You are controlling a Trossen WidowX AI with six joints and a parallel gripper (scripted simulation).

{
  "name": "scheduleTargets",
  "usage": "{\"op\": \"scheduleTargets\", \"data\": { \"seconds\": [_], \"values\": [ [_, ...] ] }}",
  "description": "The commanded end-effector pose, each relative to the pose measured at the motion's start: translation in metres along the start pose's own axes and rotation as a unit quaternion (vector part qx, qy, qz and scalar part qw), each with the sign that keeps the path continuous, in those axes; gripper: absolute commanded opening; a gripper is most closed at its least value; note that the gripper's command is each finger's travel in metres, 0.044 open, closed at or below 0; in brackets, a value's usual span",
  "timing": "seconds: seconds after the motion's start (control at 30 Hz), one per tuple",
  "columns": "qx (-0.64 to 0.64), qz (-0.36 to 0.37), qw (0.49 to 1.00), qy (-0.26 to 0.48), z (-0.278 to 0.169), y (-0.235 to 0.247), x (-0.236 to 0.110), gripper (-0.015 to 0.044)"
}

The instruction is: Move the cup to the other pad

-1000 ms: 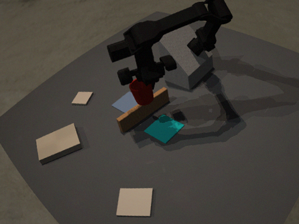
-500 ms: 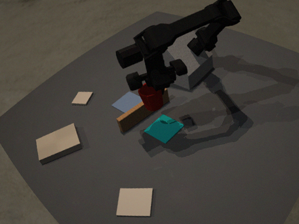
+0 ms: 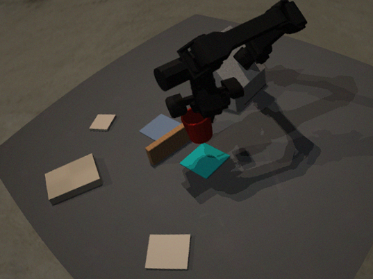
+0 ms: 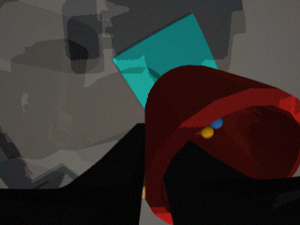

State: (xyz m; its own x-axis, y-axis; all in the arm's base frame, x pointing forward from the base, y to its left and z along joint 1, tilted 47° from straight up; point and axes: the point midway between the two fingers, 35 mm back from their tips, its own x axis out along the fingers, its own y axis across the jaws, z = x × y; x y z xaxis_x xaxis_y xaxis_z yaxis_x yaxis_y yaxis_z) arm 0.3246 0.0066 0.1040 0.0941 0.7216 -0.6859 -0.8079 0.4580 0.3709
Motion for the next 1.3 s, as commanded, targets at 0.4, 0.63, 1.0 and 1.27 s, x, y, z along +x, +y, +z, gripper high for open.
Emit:
{"op": "scheduleTargets", "data": {
  "seconds": [0.4, 0.63, 1.0, 1.27],
  "values": [
    [0.001, -0.001, 1.0, -0.003, 0.002, 0.0, 0.021, 0.0],
    [0.001, -0.001, 1.0, -0.003, 0.002, 0.0, 0.031, 0.0],
    [0.001, -0.001, 1.0, -0.003, 0.003, -0.001, 0.047, 0.0],
    [0.001, -0.001, 1.0, -0.003, 0.003, 0.0, 0.059, 0.0]
  ]
}}
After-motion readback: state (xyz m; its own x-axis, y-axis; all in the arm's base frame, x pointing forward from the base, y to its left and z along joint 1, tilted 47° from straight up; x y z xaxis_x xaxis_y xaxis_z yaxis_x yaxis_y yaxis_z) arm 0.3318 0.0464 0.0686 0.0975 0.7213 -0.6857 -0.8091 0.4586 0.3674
